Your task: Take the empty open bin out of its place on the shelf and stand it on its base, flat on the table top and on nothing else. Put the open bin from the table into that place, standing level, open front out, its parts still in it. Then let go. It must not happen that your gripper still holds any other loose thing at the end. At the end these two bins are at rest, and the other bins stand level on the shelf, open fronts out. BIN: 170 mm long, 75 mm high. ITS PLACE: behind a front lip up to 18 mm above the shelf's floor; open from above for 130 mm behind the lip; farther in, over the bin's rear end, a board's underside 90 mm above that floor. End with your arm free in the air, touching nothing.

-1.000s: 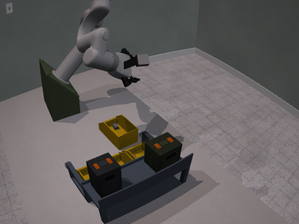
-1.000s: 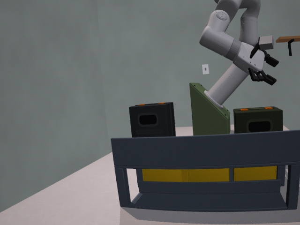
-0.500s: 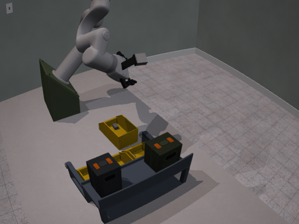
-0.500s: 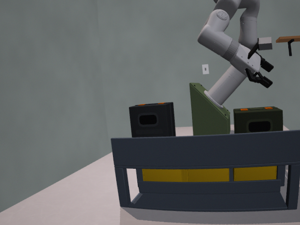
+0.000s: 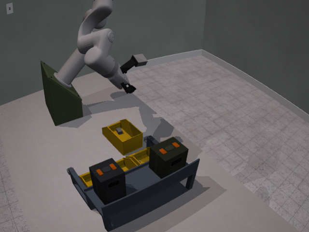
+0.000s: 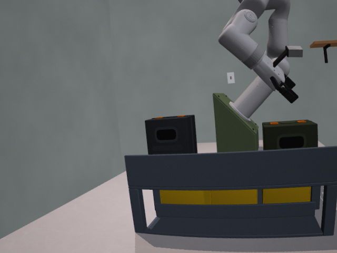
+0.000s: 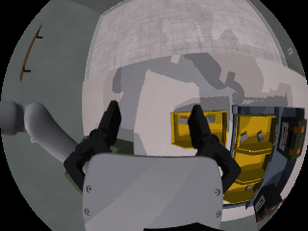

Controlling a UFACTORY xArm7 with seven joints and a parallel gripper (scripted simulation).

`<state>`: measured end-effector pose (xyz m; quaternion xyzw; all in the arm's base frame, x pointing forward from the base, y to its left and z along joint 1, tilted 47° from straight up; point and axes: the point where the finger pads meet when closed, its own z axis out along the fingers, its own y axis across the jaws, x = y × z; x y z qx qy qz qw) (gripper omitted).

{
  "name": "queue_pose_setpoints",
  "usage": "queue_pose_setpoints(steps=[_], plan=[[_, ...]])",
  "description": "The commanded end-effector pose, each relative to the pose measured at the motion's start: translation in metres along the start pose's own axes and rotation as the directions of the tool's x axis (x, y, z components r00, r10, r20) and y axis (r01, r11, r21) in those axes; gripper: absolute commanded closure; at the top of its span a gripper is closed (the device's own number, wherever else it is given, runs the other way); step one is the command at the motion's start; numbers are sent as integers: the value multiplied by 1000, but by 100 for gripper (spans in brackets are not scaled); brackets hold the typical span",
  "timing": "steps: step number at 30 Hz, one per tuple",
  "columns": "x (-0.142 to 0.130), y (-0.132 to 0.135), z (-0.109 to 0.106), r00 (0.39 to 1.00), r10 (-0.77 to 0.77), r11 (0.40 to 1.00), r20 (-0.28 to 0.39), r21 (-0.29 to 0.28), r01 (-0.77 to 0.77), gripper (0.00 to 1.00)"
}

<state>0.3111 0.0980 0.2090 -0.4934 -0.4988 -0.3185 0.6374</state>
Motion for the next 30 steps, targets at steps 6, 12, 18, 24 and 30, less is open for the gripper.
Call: queue_pose_setpoints(steps=[6, 12, 18, 24, 30], plan=[[-31, 12, -15, 949, -279, 960, 143, 7, 281, 0], [-49, 21, -27, 867, -443, 894, 226, 46, 445, 0], [-55, 26, -32, 823, -506, 859, 257, 68, 507, 0], [-64, 32, -41, 745, -596, 797, 299, 108, 594, 0], [-70, 37, -47, 687, -651, 750, 323, 139, 646, 0]])
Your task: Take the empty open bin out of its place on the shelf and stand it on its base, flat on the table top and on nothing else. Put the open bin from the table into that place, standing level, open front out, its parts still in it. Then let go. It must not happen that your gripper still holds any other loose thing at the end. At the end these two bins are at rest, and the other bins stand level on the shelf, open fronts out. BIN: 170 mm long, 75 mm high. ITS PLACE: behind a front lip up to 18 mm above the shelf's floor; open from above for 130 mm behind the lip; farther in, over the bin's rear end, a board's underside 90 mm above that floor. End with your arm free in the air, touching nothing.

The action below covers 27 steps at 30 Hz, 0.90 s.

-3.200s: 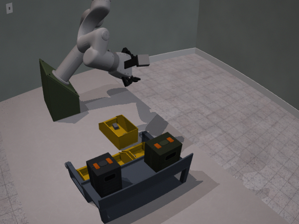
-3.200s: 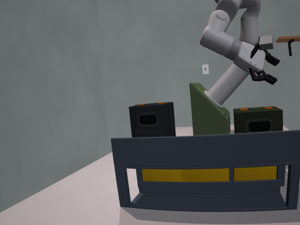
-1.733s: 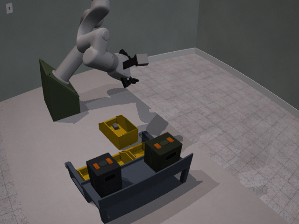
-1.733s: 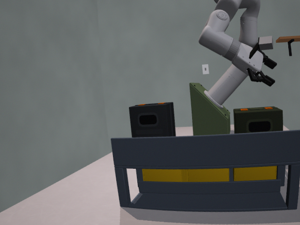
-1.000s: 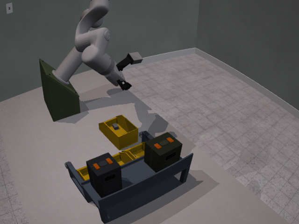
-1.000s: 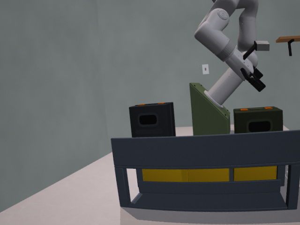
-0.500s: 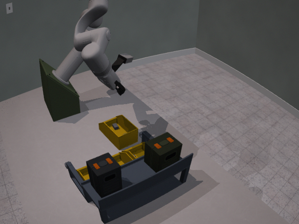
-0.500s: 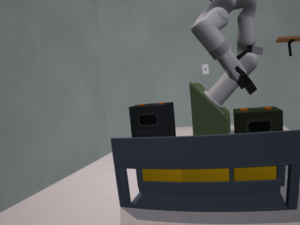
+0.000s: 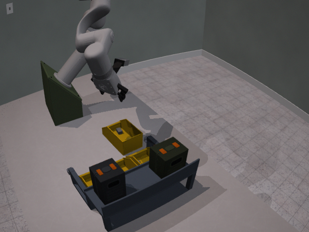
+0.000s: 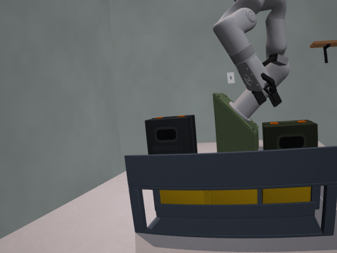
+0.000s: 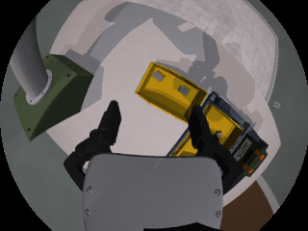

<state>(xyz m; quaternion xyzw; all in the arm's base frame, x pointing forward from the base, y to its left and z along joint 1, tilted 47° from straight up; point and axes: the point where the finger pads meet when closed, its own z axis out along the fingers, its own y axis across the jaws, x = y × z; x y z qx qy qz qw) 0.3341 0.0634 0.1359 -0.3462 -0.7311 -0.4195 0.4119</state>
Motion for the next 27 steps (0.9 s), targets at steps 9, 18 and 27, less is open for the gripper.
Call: queue_pose_setpoints(steps=[9, 18, 27], plan=[[-17, 0, -8, 988, -138, 990, 66, 15, 137, 0], [-25, 1, -12, 972, -212, 977, 98, 30, 210, 0], [-29, 1, -14, 962, -249, 969, 113, 39, 246, 0]])
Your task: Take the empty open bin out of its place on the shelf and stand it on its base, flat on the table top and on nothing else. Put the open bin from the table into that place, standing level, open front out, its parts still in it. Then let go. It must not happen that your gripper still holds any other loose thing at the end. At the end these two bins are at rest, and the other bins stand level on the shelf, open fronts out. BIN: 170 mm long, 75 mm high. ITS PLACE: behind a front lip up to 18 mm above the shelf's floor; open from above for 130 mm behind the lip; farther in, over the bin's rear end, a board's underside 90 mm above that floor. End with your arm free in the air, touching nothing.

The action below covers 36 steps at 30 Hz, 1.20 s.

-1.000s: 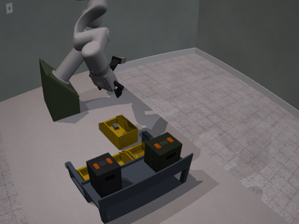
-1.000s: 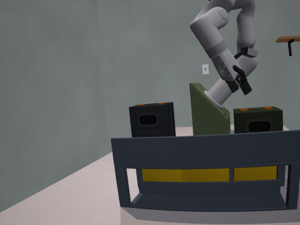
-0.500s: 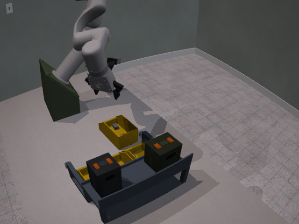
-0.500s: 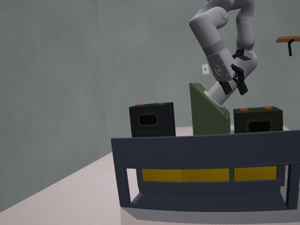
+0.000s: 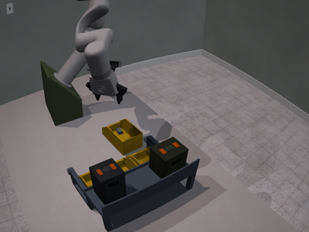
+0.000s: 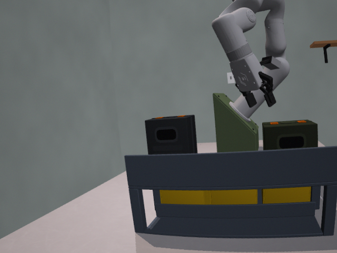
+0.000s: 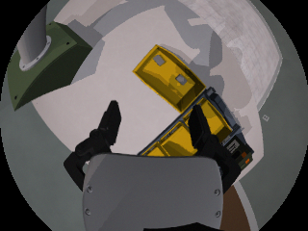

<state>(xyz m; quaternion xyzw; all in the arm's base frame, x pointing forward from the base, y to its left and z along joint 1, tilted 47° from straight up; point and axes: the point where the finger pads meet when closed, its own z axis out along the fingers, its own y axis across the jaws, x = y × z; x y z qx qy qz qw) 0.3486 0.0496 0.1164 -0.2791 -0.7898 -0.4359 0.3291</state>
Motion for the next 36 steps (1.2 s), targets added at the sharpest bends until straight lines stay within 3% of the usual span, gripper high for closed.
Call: queue_pose_setpoints(steps=[1, 36], plan=[[-4, 0, -3, 999, -28, 1000, 16, 2, 28, 0], [-17, -1, -8, 988, -138, 990, 63, 23, 136, 0]])
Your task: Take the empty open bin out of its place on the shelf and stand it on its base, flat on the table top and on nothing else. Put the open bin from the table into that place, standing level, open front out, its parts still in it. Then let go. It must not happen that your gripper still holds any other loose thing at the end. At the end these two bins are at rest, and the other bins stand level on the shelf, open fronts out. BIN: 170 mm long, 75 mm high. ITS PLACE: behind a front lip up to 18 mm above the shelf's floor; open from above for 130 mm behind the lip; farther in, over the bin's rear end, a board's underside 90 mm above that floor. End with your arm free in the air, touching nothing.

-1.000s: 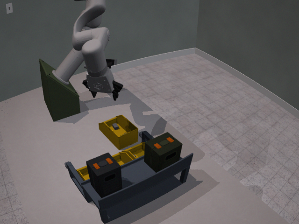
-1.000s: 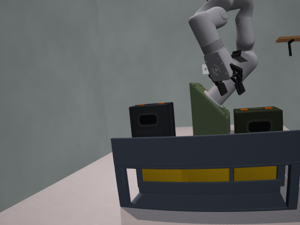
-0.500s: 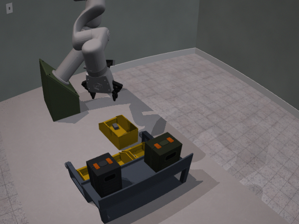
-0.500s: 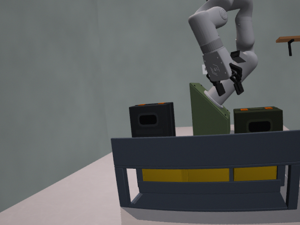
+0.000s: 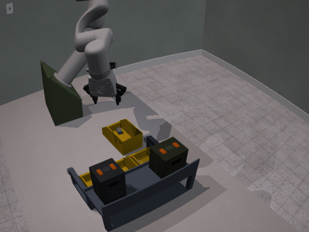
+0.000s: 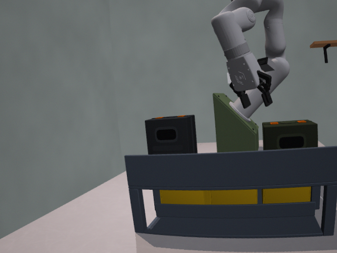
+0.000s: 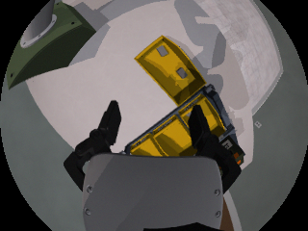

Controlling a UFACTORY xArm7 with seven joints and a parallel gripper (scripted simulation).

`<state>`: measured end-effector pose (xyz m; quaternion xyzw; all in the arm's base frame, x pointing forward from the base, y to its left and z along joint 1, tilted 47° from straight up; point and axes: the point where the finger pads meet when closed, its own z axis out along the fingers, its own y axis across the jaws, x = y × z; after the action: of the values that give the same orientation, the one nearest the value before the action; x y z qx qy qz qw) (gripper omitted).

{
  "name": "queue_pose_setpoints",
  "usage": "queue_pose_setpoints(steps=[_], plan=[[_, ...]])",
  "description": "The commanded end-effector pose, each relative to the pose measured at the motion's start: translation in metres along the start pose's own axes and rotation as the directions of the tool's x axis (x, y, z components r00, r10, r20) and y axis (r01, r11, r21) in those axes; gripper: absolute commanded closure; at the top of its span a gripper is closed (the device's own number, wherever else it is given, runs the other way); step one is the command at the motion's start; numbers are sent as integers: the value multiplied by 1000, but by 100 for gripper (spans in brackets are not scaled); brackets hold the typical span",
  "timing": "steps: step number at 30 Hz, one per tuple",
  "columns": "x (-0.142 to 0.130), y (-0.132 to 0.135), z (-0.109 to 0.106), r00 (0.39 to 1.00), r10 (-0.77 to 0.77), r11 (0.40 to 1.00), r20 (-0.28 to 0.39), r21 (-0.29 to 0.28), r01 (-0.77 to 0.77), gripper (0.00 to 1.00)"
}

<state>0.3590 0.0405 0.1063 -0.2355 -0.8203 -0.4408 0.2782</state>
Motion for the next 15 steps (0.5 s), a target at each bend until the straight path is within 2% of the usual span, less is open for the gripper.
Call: queue_pose_setpoints(steps=[1, 2, 12, 15], plan=[[-1, 0, -2, 1000, -4, 1000, 5, -1, 4, 0], [-5, -1, -3, 999, -39, 999, 21, 6, 39, 0], [-5, -1, -3, 999, -39, 999, 21, 6, 39, 0], [-13, -2, -7, 993, -109, 994, 50, 20, 108, 0]])
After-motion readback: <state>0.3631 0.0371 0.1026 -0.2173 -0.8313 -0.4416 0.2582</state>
